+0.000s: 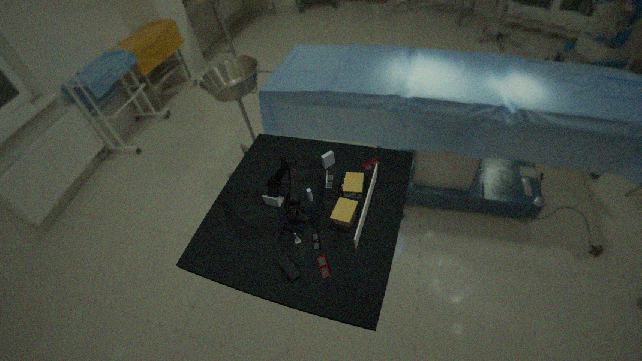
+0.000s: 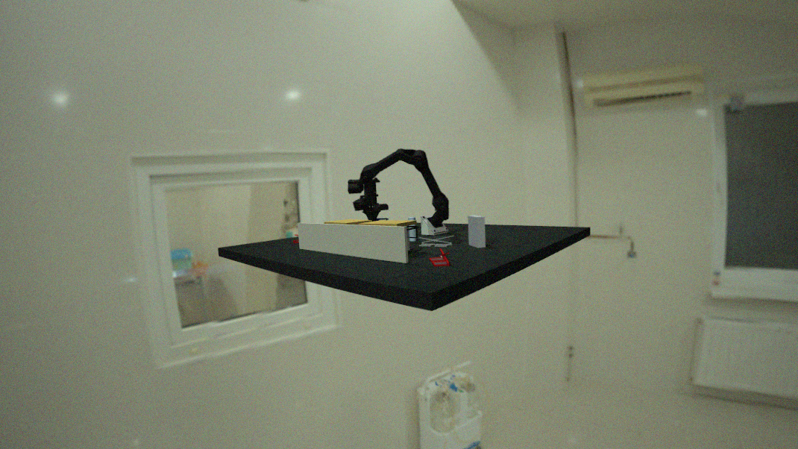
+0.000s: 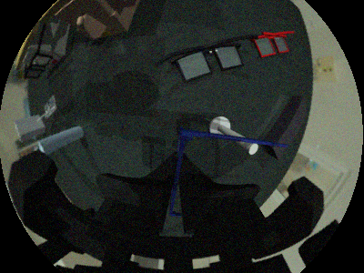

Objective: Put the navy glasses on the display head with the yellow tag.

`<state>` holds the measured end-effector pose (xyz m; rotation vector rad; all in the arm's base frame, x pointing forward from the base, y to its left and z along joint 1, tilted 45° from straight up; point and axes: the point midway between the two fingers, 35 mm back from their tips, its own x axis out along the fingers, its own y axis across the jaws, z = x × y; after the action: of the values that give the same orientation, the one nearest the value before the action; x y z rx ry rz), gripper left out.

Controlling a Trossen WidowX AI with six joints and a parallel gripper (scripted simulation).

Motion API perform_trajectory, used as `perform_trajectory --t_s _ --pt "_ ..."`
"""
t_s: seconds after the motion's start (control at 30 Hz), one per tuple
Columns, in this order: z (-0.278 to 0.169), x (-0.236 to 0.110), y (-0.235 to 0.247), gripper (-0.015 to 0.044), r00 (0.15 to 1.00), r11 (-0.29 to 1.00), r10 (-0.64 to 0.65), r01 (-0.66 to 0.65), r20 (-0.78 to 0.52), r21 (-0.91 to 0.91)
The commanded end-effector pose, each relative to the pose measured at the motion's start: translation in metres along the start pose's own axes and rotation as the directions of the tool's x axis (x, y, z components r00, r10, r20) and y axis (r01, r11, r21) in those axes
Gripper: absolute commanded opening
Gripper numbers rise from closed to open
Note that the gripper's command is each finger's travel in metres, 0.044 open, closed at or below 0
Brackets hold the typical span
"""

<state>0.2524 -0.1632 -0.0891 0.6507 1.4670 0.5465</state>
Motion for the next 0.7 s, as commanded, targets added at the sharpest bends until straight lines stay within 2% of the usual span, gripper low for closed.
perform_trajectory --t_s 0.0,0.5,0.67 --pt "-0.001 -0.001 0.0 0.0 1.0 1.0 -0.005 0.005 -0.004 -0.003" --pt "0.005 -0.001 0.0 0.0 1.0 1.0 -0.005 0.005 -0.004 -0.003" --pt "0.007 -0.011 -0.001 0.0 1.0 1.0 -0.005 0.005 -0.004 -0.003"
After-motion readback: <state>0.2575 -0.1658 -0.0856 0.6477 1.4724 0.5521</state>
